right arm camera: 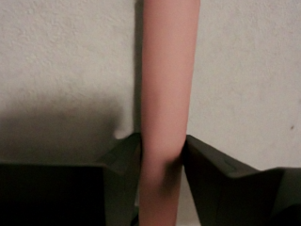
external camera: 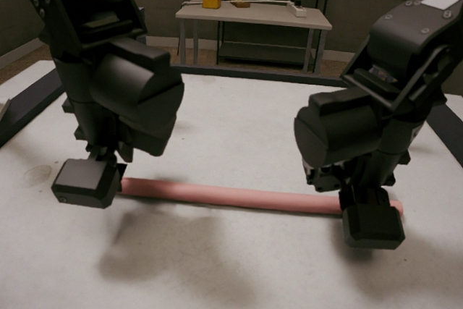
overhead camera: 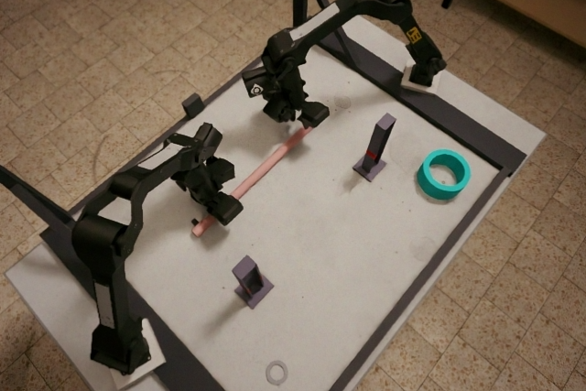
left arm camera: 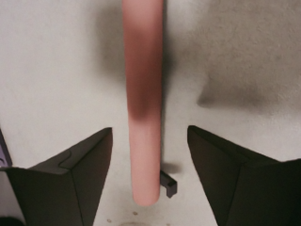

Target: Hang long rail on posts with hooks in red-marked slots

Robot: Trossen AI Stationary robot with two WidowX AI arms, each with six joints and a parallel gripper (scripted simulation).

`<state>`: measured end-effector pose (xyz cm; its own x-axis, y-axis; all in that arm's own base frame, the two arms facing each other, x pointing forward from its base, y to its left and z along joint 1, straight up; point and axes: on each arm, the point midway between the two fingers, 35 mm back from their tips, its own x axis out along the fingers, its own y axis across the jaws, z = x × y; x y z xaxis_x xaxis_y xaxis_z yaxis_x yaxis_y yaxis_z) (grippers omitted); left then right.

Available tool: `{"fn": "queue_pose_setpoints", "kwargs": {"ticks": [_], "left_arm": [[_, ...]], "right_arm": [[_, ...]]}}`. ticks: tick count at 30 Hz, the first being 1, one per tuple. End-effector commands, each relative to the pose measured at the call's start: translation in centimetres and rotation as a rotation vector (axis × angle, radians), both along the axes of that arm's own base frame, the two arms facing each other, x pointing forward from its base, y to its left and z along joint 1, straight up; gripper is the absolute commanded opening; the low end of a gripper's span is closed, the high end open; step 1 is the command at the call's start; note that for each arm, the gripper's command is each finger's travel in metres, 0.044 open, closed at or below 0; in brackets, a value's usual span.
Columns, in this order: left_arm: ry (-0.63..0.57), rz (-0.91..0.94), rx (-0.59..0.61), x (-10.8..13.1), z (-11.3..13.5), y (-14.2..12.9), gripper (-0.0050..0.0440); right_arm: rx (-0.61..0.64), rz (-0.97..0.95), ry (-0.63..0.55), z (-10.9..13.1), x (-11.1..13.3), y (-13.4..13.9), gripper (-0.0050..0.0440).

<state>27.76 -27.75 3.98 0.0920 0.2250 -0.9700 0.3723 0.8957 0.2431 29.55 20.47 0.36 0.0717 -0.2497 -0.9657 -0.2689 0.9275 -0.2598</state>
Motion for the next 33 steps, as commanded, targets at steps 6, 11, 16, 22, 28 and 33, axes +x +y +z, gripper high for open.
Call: {"fn": "queue_pose_setpoints", "kwargs": {"ticks": [6,11,16,22,28,33], "left_arm": [[-0.016,0.007,0.012,0.6,-0.3,0.6,0.0225],[-0.013,0.005,0.01,0.6,-0.9,0.7,0.0225],[-0.013,0.005,0.011,0.7,-1.6,0.9,0.0225],[-0.014,0.005,0.012,0.8,-2.5,1.1,0.0225],[-0.014,0.006,0.011,0.8,-3.0,1.2,0.0225],[-0.03,0.007,-0.009,1.0,-2.2,0.8,0.0186]], "right_arm": [[0.016,0.0,-0.022,0.9,0.3,0.3,-0.005],[0.016,0.0,-0.022,0.9,0.3,0.3,-0.005],[0.016,0.0,-0.022,0.9,0.3,0.3,-0.005],[0.016,0.0,-0.022,0.9,0.3,0.3,-0.005],[0.016,0.0,-0.022,0.9,0.3,0.3,-0.005],[0.016,0.0,-0.022,0.9,0.3,0.3,-0.005]]}}
